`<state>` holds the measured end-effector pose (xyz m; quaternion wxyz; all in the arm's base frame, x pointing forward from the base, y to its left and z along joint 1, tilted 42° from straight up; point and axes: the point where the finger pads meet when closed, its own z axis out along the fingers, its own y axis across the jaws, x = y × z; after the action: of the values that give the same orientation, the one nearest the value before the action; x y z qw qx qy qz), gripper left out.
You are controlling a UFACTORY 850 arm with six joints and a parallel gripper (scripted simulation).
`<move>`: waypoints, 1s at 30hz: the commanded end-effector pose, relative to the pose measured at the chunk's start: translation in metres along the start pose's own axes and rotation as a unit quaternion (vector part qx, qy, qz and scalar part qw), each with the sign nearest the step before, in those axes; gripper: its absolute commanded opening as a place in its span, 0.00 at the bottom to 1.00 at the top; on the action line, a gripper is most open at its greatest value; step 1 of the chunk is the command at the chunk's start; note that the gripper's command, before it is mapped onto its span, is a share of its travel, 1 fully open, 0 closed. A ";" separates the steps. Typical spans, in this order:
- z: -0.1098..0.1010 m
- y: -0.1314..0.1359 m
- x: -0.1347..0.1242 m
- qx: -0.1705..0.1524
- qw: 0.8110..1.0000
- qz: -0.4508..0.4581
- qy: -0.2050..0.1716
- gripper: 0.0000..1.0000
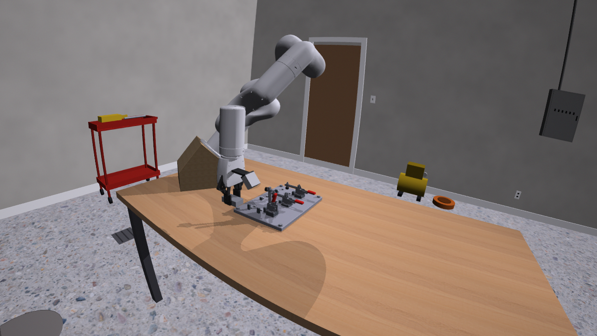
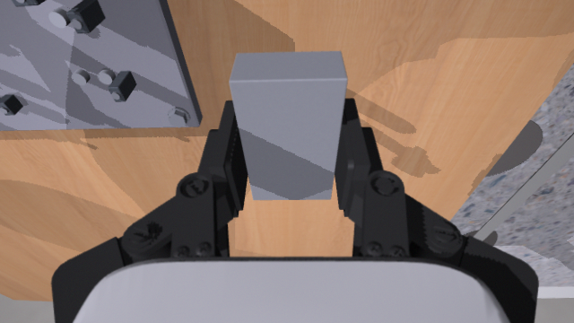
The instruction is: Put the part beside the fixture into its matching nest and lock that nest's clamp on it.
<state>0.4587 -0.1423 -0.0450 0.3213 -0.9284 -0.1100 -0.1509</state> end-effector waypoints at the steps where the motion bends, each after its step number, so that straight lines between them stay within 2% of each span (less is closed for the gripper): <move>1: 0.002 0.001 -0.002 -0.001 1.000 0.000 0.001 0.00; 30: 0.005 0.001 -0.006 -0.001 1.000 0.000 0.001 0.00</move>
<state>0.4537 -0.1393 -0.0518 0.3212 -0.9284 -0.1101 -0.1511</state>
